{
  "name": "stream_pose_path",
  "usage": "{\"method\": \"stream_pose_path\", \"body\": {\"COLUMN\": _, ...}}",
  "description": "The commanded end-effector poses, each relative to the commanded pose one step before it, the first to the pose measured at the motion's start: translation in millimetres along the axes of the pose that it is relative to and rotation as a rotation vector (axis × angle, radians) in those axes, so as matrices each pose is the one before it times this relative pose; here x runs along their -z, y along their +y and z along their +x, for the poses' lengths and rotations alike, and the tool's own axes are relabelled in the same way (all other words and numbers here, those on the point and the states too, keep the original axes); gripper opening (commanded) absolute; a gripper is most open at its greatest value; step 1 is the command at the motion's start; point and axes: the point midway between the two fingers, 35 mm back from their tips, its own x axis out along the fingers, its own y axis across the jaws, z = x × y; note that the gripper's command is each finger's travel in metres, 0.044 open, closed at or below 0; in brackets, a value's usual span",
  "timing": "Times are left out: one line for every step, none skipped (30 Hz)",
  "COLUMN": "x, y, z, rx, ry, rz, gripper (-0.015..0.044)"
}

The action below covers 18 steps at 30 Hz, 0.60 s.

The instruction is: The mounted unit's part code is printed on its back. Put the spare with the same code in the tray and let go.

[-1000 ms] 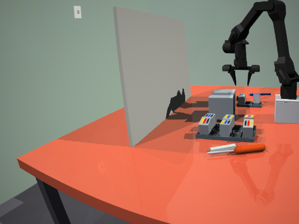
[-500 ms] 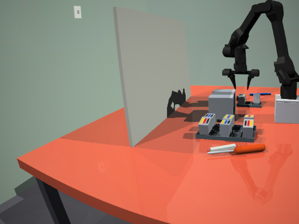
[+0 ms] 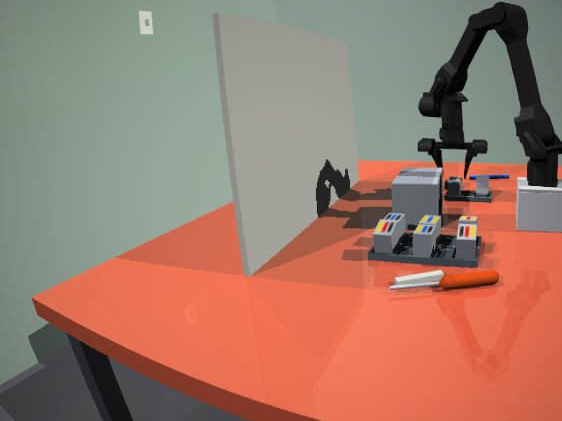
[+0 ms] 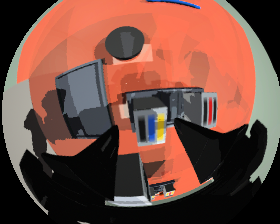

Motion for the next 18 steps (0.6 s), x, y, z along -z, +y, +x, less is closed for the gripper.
{"method": "stream_pose_path", "body": {"x": 2.67, "y": -3.08, "z": 8.88, "rx": 0.0088, "ry": 0.00693, "rz": -0.0009, "gripper": 0.03}}
{"method": "stream_pose_path", "body": {"x": 0.11, "y": -0.04, "z": 1.65, "rx": 0.00001, "ry": 0.00001, "rz": 0.0, "gripper": 0.03}}
{"method": "stream_pose_path", "body": {"x": 0.11, "y": -0.05, "z": 1.65, "rx": 0.00001, "ry": 0.00001, "rz": 0.0, "gripper": 0.03}}
{"method": "stream_pose_path", "body": {"x": 0.12, "y": -0.06, "z": 1.64, "rx": 0.00001, "ry": 0.00002, "rz": 0.0, "gripper": 0.03}}
{"method": "stream_pose_path", "body": {"x": 0.13, "y": -0.07, "z": 1.64, "rx": 0.00001, "ry": 0.00002, "rz": 0.0, "gripper": 0.03}}
{"method": "stream_pose_path", "body": {"x": 0.13, "y": -0.08, "z": 1.64, "rx": 0.00002, "ry": 0.00002, "rz": 0.0, "gripper": 0.03}}
{"method": "stream_pose_path", "body": {"x": 0.14, "y": -0.09, "z": 1.63, "rx": 0.00002, "ry": 0.00002, "rz": 0.0, "gripper": 0.03}}
{"method": "stream_pose_path", "body": {"x": 0.15, "y": -0.1, "z": 1.63, "rx": 0.00002, "ry": 0.00002, "rz": 0.0, "gripper": 0.03}}
{"method": "stream_pose_path", "body": {"x": 0.15, "y": -0.11, "z": 1.63, "rx": 0.00002, "ry": 0.00002, "rz": 0.0, "gripper": 0.03}}
{"method": "stream_pose_path", "body": {"x": 0.16, "y": -0.12, "z": 1.62, "rx": 0.00002, "ry": 0.00002, "rz": 0.0, "gripper": 0.03}}
{"method": "stream_pose_path", "body": {"x": 0.16, "y": -0.12, "z": 1.62, "rx": 0.00002, "ry": 0.00002, "rz": 0.0, "gripper": 0.03}}
{"method": "stream_pose_path", "body": {"x": 0.17, "y": -0.13, "z": 1.61, "rx": 0.00002, "ry": 0.00002, "rz": 0.0, "gripper": 0.03}}
{"method": "stream_pose_path", "body": {"x": 0.18, "y": -0.14, "z": 1.61, "rx": 0.00002, "ry": 0.00002, "rz": 0.0, "gripper": 0.03}}
{"method": "stream_pose_path", "body": {"x": 0.18, "y": -0.15, "z": 1.61, "rx": 0.00002, "ry": 0.00002, "rz": 0.0, "gripper": 0.03}}
{"method": "stream_pose_path", "body": {"x": 0.19, "y": -0.16, "z": 1.6, "rx": 0.00002, "ry": 0.00002, "rz": 0.0, "gripper": 0.03}}
{"method": "stream_pose_path", "body": {"x": 0.19, "y": -0.17, "z": 1.6, "rx": 0.00002, "ry": 0.00002, "rz": 0.0, "gripper": 0.03}}
{"method": "stream_pose_path", "body": {"x": 0.16, "y": -0.14, "z": 1.28, "rx": 0.00002, "ry": 0.00002, "rz": 0.0, "gripper": 0.03}}
{"method": "stream_pose_path", "body": {"x": 0.1, "y": -0.09, "z": 0.77, "rx": 0.00001, "ry": 0.00001, "rz": 0.0, "gripper": 0.03}}
